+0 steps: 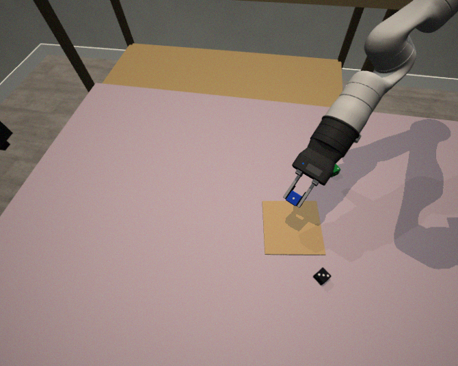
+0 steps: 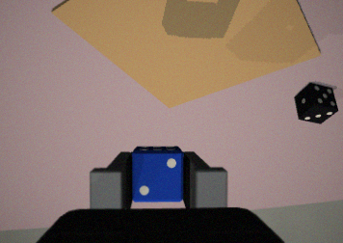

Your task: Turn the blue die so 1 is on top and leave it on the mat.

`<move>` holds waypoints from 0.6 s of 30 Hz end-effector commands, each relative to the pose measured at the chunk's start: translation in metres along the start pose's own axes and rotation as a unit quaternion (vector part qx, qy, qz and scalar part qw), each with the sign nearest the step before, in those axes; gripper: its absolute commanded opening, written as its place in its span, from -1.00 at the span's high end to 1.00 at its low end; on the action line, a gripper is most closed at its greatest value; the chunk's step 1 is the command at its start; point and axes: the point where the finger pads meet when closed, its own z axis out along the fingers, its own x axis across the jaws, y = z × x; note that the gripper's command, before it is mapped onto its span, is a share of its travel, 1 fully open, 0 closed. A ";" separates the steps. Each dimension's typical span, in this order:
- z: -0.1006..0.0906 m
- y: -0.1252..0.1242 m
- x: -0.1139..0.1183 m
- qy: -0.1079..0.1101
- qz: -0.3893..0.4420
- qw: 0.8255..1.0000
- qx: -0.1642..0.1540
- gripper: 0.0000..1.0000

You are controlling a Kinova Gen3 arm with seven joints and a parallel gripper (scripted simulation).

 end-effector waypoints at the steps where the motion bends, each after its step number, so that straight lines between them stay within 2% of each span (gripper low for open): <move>1: 0.009 0.004 0.008 0.010 0.005 1.000 -0.015 0.02; 8: 0.017 0.002 0.020 0.022 0.014 0.999 -0.027 0.02; 18: 0.018 0.002 0.022 0.024 0.016 0.999 -0.029 0.02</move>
